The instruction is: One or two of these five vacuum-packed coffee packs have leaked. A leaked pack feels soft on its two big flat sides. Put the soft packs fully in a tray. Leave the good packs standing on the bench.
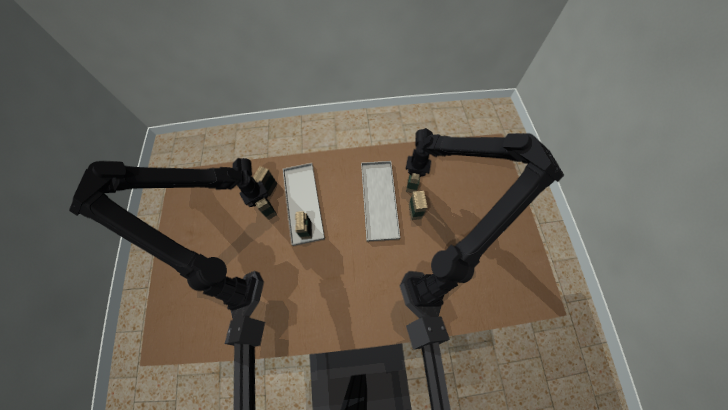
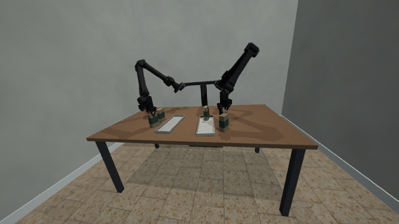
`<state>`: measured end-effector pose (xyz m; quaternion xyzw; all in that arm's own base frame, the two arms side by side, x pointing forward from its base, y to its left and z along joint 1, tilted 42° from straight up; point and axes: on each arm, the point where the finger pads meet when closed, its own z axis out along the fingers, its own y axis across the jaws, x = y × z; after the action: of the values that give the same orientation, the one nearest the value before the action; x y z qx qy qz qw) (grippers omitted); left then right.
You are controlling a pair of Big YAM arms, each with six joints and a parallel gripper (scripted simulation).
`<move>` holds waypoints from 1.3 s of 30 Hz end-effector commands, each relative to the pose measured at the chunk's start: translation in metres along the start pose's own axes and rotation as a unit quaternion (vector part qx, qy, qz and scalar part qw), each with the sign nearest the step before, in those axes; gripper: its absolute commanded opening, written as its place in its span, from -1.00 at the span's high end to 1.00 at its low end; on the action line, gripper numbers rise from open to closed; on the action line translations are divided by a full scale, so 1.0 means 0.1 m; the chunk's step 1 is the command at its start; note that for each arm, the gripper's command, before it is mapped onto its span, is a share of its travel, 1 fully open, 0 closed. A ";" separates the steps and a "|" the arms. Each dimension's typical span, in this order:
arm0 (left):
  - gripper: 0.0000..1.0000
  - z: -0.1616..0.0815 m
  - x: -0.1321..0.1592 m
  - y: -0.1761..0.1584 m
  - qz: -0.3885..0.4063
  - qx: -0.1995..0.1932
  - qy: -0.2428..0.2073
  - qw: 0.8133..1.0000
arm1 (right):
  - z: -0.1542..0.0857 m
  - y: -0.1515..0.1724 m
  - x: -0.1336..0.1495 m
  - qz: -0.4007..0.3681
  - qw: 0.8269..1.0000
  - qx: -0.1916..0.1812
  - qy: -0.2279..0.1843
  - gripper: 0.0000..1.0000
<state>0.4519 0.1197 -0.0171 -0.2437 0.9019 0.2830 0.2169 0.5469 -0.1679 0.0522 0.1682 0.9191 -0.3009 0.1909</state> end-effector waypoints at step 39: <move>-0.52 -0.01 -0.08 -0.02 -0.001 0.004 -0.008 1.000 | -0.29 0.04 -0.11 0.004 1.000 -0.006 -0.018 0.55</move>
<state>0.4521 0.1195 -0.0169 -0.2436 0.9019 0.2829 0.2172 0.5462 -0.1680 0.0524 0.1696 0.9190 -0.3008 0.1901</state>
